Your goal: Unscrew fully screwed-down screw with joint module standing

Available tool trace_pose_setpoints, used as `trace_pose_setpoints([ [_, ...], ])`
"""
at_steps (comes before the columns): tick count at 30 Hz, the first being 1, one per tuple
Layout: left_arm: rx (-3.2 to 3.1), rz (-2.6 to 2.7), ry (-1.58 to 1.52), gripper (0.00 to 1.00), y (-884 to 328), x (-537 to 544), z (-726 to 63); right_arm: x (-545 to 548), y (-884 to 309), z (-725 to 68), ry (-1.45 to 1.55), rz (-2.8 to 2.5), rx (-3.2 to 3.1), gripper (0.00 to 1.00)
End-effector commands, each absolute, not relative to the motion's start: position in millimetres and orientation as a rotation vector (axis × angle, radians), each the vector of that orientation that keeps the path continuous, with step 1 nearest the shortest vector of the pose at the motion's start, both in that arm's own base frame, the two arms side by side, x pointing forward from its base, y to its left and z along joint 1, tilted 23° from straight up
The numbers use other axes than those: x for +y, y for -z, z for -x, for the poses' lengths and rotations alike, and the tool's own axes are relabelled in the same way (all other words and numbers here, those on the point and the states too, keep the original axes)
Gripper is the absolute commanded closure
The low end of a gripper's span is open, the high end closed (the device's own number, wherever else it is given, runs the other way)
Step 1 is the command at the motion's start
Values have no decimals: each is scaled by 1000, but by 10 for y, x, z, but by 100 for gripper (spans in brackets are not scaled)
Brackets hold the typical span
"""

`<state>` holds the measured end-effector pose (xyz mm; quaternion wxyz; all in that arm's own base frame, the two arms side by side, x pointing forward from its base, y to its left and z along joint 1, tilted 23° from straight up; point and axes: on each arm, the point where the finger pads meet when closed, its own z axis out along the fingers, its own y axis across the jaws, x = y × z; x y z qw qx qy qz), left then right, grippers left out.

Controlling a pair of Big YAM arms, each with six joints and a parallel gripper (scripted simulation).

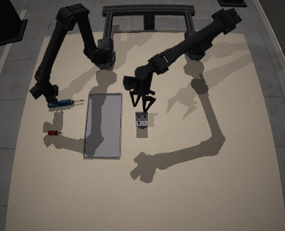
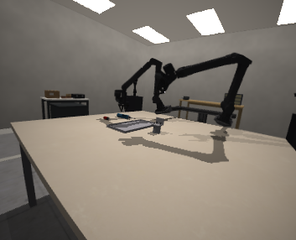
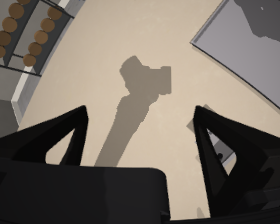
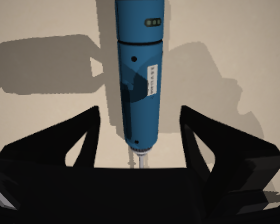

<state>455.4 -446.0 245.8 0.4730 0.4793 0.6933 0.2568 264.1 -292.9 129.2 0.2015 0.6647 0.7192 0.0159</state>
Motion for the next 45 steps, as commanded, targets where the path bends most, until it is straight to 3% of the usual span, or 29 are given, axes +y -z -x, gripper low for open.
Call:
trace_pose_setpoints([
  [1, 1664, -1009, -543, 14, -2882, -4577, -4378, -2992, -1407, -2688, -40, -1836, 1995, 35],
  [24, 1646, -499, -487, 14, -3578, -4352, -4154, -2992, -1407, -2688, -40, -1836, 1995, 35],
  [45, 1654, -564, -514, 14, -3366, -4424, -4089, -2992, -1407, -2688, -40, -1836, 1995, 35],
])
